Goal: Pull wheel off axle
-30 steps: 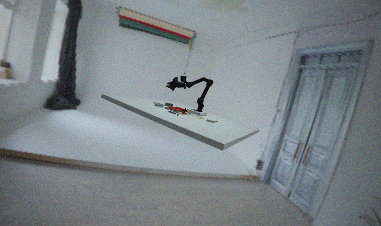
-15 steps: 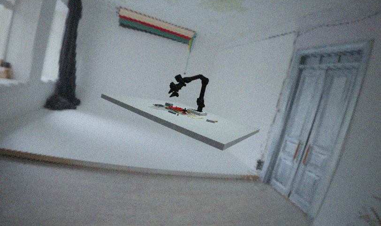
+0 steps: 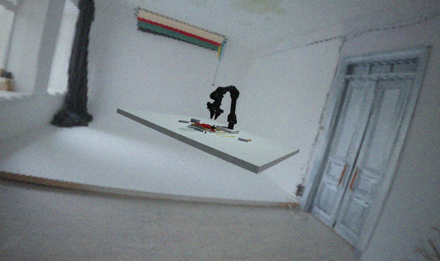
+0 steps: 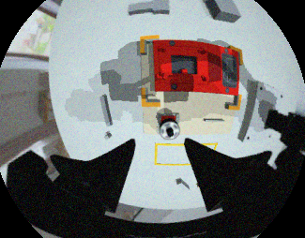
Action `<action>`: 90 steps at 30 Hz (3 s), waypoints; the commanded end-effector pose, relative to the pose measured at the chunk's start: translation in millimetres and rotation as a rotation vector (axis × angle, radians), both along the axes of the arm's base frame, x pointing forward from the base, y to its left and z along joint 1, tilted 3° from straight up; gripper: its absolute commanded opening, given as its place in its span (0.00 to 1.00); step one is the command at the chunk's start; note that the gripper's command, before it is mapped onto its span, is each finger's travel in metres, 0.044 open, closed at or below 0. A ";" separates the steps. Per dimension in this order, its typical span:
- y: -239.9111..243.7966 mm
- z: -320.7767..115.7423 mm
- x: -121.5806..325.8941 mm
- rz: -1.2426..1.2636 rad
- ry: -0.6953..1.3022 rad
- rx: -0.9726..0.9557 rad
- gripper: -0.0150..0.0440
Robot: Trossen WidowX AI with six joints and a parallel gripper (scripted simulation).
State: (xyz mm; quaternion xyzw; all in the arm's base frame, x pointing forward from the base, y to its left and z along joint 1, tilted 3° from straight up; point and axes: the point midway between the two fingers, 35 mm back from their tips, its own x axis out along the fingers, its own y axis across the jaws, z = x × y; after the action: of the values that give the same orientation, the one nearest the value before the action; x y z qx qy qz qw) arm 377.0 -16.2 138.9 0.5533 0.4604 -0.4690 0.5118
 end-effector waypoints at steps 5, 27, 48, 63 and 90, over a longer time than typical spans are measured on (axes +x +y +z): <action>10.9 2.6 -6.0 -0.023 0.059 -0.006 0.76; 15.9 -65.9 -9.8 -0.023 0.060 -0.005 0.76; 17.2 -69.4 -10.6 -0.018 0.062 0.000 0.36; 17.1 -64.7 -10.7 -0.019 0.062 -0.001 0.25; 16.9 -55.8 -11.1 -0.020 0.061 -0.002 0.25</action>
State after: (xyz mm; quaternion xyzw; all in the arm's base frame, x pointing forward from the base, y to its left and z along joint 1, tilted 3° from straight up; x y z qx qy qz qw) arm 365.7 1.1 74.2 0.5405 0.4731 -0.4930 0.4909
